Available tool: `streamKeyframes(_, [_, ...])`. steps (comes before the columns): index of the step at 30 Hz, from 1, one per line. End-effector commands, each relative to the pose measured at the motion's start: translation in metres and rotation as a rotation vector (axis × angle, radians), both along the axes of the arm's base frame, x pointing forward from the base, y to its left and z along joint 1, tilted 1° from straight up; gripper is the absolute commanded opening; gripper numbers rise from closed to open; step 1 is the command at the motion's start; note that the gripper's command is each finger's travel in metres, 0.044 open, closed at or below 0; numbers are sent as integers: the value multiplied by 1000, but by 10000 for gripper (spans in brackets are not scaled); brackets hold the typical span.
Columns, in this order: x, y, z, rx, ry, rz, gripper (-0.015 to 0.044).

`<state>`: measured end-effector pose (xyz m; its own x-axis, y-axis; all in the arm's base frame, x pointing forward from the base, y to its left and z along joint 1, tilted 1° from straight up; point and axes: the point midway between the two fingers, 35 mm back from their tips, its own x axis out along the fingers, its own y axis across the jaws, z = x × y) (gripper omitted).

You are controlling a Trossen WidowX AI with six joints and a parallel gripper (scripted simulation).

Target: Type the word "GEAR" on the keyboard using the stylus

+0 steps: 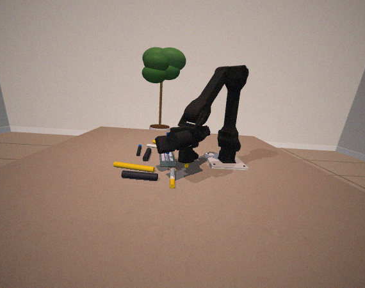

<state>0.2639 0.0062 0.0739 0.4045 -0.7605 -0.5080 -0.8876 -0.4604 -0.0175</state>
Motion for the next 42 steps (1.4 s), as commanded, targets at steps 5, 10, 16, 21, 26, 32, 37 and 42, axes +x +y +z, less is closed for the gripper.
streamKeyframes(5, [0,0,0,-5,2,2,81])
streamKeyframes(10, [1,0,14,-5,1,2,81])
streamKeyframes(16, [0,-1,37,-5,1,2,81])
streamKeyframes(21, [0,-1,37,-5,1,2,81])
streamKeyframes(26, [-1,-1,34,-2,3,-1,78])
streamKeyframes(32, [0,6,35,0,3,0,0])
streamKeyframes(37, [1,24,38,0,3,1,0])
streamKeyframes(42, [1,34,40,-2,2,2,0])
